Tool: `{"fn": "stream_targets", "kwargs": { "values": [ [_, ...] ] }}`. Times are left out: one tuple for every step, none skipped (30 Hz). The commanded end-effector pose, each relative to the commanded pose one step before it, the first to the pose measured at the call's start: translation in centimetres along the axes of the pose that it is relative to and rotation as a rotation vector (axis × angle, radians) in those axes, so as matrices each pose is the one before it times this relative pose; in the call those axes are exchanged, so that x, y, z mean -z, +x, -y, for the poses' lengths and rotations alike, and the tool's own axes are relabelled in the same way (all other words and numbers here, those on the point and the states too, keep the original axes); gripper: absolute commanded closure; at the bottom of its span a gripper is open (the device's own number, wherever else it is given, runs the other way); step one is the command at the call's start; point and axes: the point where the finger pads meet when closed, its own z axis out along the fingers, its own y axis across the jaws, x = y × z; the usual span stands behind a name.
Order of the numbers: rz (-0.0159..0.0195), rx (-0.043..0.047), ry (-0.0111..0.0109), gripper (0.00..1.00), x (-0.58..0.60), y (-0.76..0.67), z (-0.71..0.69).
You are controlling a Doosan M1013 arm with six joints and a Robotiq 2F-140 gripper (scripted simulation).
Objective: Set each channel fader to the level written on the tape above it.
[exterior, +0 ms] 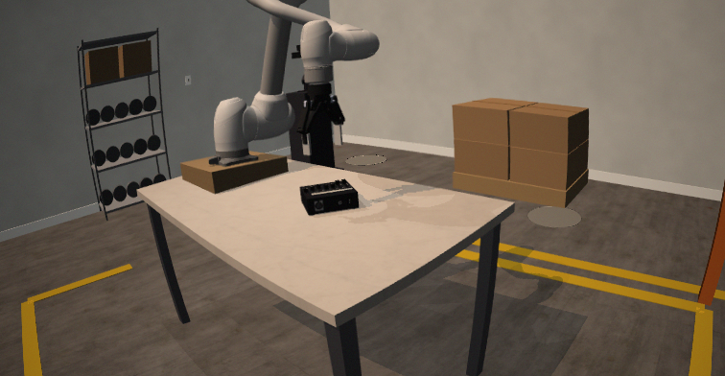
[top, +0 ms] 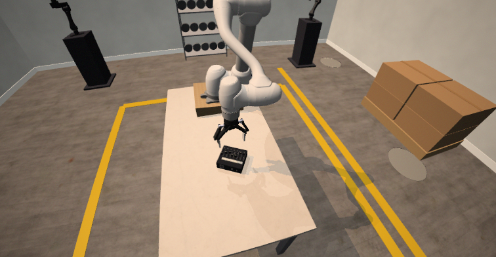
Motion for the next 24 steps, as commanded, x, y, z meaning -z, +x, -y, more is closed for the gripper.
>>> {"fn": "stream_targets", "kwargs": {
  "values": [
    [0.00072,0.07497,-0.00308,0.0,-0.15,0.127,-0.112],
    [-0.00051,0.05748,0.00029,0.0,-0.127,0.093,-0.099],
    [-0.0006,0.0649,0.00029,0.0,-0.144,0.099,-0.117],
    [-0.00068,0.07203,0.00028,0.0,-0.159,0.102,-0.137],
    [-0.00077,0.07876,0.00025,0.0,-0.173,0.102,-0.157],
    [-0.00086,0.0806,0.00028,0.0,-0.187,0.097,-0.177],
    [-0.00113,0.04758,0.00096,0.0,-0.199,0.089,-0.197],
    [-0.00149,0.05435,0.00123,0.0,-0.209,0.085,-0.212],
    [-0.002,0.05787,0.00164,0.0,-0.217,0.078,-0.227],
    [-0.00233,0.0579,0.00176,0.0,-0.223,0.068,-0.24],
    [-0.00247,0.05744,0.00169,0.0,-0.228,0.057,-0.25],
    [-0.00255,0.0573,0.0016,0.0,-0.231,0.044,-0.258],
    [-0.0026,0.05733,0.00152,0.0,-0.231,0.031,-0.263],
    [-0.00266,0.05739,0.00143,0.0,-0.23,0.017,-0.265],
    [-0.00272,0.05743,0.00131,0.0,-0.227,0.003,-0.265],
    [-0.00275,0.05746,0.00119,0.0,-0.222,-0.011,-0.261],
    [0.0,0.0,0.0,0.0,0.0,0.0,0.0],
    [0.0,0.0,0.0,0.0,0.0,0.0,0.0],
    [-0.00458,0.16711,0.0014,0.0,-0.215,-0.024,-0.255],
    [-0.00282,0.04288,0.00076,0.0,-0.206,-0.064,-0.24],
    [-0.00252,0.04404,0.00082,0.0,-0.197,-0.07,-0.228],
    [-0.00241,0.05449,0.0008,0.0,-0.185,-0.076,-0.214],
    [-0.00244,0.05814,0.00065,0.0,-0.173,-0.081,-0.197],
    [-0.00241,0.05782,0.00048,0.0,-0.159,-0.086,-0.179]
  ]
}}
